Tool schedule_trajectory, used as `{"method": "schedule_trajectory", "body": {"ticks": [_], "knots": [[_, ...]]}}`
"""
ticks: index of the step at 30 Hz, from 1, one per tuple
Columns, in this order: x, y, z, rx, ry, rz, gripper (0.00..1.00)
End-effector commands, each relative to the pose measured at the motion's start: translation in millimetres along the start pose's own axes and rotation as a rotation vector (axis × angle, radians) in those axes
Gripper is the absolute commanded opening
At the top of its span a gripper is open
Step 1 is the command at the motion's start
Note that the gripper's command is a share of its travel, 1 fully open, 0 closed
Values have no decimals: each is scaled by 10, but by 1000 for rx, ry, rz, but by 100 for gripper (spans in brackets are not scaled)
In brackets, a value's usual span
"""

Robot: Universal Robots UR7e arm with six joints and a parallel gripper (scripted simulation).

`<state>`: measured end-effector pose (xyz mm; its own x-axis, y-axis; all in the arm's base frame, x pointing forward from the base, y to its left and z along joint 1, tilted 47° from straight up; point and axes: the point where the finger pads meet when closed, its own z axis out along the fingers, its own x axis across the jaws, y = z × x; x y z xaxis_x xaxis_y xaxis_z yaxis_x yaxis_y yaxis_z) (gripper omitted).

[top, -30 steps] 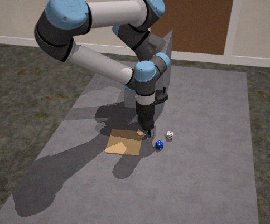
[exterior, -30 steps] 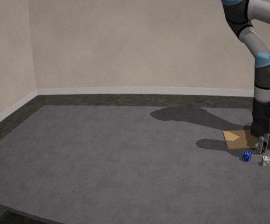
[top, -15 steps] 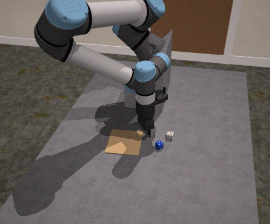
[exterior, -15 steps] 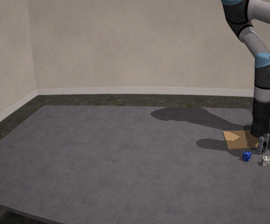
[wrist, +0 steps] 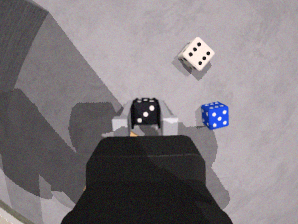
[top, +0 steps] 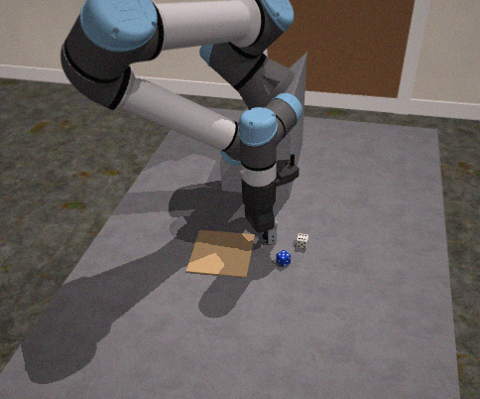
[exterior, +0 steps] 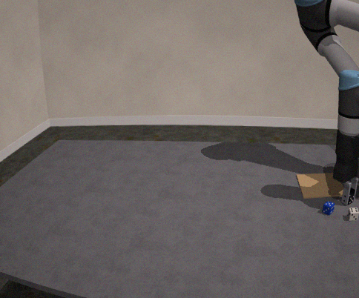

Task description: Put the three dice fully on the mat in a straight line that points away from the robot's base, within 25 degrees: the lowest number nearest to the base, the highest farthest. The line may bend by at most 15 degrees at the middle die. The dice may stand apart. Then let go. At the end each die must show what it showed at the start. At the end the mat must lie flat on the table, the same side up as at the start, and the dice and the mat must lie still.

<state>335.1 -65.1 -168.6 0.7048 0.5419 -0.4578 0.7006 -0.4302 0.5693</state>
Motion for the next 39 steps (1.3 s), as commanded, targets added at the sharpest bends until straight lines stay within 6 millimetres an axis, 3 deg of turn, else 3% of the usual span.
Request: {"method": "schedule_trajectory", "body": {"ticks": [1, 11, 26, 39], "knots": [[-6, 2, -95, -2, 1, -1, 49], [-7, 1, -336, -2, 1, -1, 49], [-5, 1, -860, -3, 2, 0, 49], [11, 14, -999, -4, 4, 2, 49]]}}
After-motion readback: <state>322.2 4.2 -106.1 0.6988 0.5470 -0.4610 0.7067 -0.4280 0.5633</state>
